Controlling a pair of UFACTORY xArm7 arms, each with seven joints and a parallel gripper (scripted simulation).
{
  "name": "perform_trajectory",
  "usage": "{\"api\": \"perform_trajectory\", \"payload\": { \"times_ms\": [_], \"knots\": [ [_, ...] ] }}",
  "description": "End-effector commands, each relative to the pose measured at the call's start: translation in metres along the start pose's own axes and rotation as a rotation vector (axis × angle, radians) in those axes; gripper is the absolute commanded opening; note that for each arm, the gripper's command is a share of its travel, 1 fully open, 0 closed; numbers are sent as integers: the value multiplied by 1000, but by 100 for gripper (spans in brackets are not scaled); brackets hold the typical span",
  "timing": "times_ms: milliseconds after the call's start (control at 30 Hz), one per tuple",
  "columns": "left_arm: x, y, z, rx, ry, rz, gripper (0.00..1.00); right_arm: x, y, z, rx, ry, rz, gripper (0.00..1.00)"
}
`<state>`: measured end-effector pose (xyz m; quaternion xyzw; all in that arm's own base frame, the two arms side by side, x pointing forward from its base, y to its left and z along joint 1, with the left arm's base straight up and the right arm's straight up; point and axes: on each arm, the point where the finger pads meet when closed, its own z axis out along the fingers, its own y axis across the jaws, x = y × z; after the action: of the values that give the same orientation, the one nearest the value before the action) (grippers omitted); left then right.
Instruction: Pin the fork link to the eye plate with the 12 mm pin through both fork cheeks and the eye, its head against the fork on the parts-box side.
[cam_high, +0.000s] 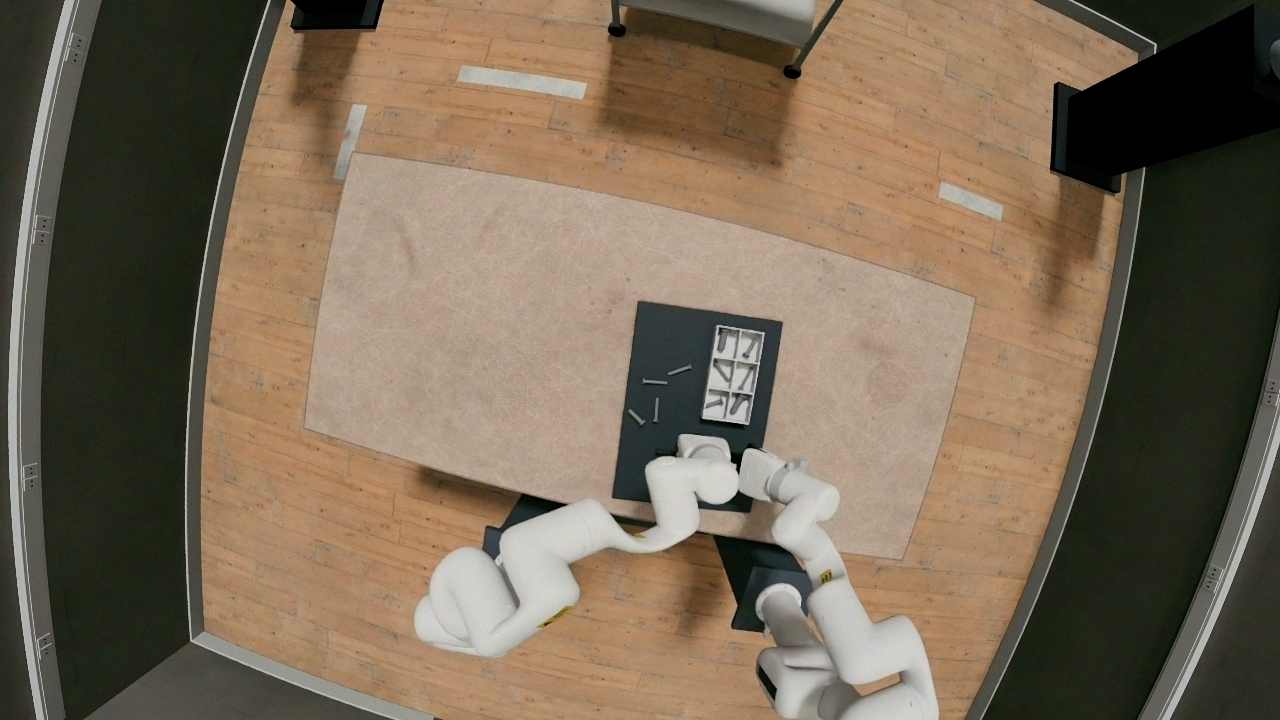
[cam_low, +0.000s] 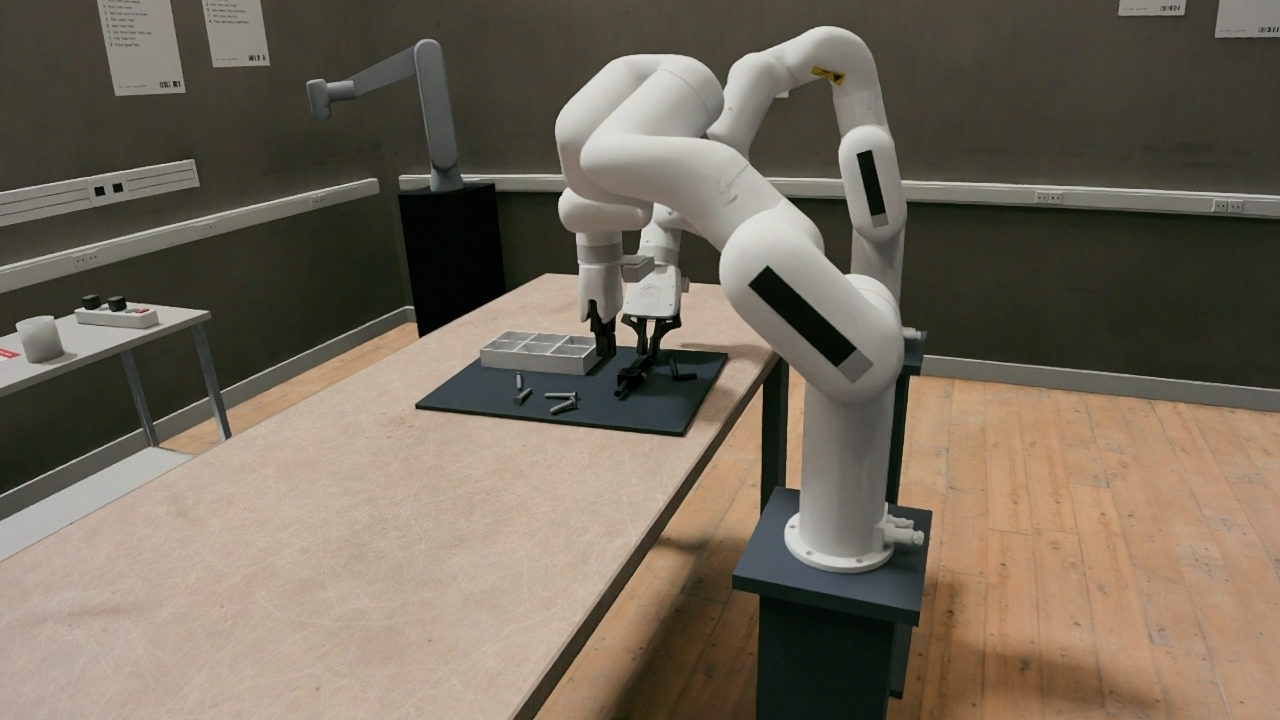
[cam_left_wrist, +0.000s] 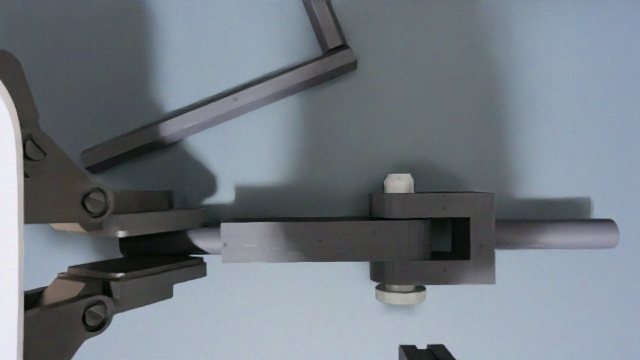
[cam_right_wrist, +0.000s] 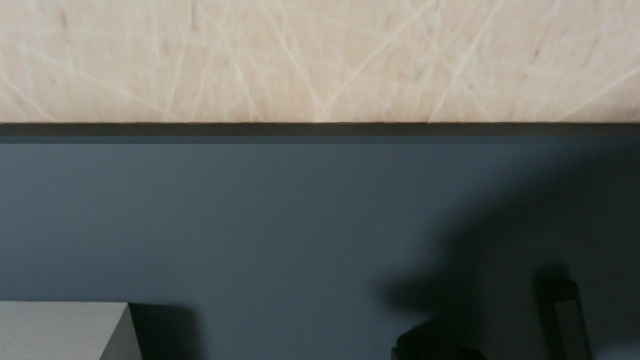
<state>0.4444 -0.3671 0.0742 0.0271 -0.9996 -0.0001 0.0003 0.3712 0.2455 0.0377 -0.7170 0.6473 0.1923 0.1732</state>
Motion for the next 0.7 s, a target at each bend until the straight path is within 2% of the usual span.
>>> {"api": "perform_trajectory", "payload": {
  "times_ms": [0,667],
  "knots": [
    [-1,-1,-1,3,-3,0,0,-1,-1,-1,3,-1,-1,0],
    [-1,-1,15,3,-3,0,0,-1,-1,-1,3,-1,-1,0]
  ]
}}
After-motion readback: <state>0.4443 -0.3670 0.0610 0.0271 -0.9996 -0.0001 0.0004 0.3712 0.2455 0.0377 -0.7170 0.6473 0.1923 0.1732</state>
